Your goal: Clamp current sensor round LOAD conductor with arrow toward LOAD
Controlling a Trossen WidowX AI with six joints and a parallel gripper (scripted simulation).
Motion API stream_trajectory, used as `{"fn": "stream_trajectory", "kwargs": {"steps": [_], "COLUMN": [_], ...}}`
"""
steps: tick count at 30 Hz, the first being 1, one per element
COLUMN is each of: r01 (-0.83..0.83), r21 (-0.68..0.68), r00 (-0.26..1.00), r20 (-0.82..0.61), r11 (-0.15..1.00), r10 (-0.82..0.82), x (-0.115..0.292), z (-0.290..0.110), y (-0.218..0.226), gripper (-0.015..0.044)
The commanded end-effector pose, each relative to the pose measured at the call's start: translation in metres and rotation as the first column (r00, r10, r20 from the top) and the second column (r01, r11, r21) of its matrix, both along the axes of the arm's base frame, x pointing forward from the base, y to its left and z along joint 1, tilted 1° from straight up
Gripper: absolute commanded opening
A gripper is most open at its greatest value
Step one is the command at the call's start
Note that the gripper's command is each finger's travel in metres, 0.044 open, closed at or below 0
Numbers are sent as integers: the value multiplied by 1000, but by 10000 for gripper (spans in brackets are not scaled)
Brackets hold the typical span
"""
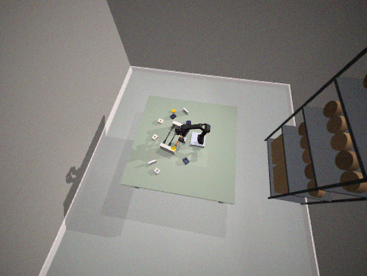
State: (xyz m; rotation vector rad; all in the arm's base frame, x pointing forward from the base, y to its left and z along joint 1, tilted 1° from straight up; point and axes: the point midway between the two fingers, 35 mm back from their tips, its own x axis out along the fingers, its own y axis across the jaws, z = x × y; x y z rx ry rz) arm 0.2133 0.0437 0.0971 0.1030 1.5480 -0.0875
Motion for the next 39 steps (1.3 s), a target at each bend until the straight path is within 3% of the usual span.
{"fn": "stream_trajectory", "kwargs": {"steps": [1,29,34,39], "r01": [5,5,1,1], "r21": [-5,-5,0,0], "r00": [1000,1000,1000,1000], "r20": [-14,-14,-2,-2], "r11": [1000,1000,1000,1000], "r10": [-5,-5,-1,-1], "x": [-2,-3,-1,-1], "z": [-10,-48,-44,-44], "y": [-1,-1,0,0], "gripper": [440,440,309,275]}}
